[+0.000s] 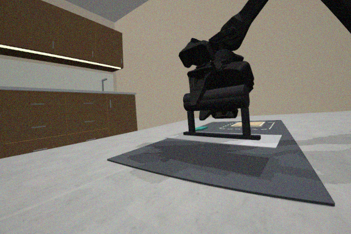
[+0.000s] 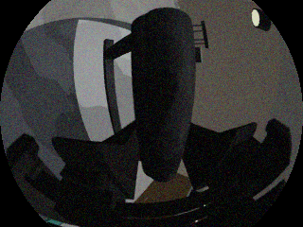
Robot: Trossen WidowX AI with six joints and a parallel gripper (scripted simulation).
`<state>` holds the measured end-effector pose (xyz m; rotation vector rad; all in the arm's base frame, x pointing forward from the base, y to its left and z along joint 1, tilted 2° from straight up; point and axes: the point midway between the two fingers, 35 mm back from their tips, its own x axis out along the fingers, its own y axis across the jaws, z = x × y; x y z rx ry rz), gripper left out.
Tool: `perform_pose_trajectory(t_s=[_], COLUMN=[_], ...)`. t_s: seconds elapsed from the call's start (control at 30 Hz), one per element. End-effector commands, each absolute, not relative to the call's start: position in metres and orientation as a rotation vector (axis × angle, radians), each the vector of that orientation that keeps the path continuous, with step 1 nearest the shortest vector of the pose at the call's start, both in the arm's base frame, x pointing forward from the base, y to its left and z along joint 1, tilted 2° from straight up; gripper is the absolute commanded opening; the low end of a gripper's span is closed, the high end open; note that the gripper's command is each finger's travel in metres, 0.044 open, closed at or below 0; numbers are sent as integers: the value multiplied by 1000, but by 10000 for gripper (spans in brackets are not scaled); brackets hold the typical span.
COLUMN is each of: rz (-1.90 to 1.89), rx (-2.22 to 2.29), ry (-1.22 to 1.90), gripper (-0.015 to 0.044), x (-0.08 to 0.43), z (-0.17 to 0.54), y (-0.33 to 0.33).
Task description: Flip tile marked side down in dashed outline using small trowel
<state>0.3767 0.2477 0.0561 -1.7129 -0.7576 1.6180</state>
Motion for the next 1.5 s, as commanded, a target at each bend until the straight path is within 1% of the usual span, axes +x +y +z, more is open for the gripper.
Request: perform_pose_trajectory(t_s=[0.0, 0.8, 1.17, 1.2, 1.47], rz=[1613, 1613, 1613, 1613, 1613], rx=[-1706, -1707, -1707, -1707, -1707], ry=[-785, -784, -784, -784, -784], gripper=[0, 0, 289, 300, 300], x=[377, 378, 378, 378, 378], z=[58, 22, 22, 22, 22], y=[250, 252, 252, 252, 252])
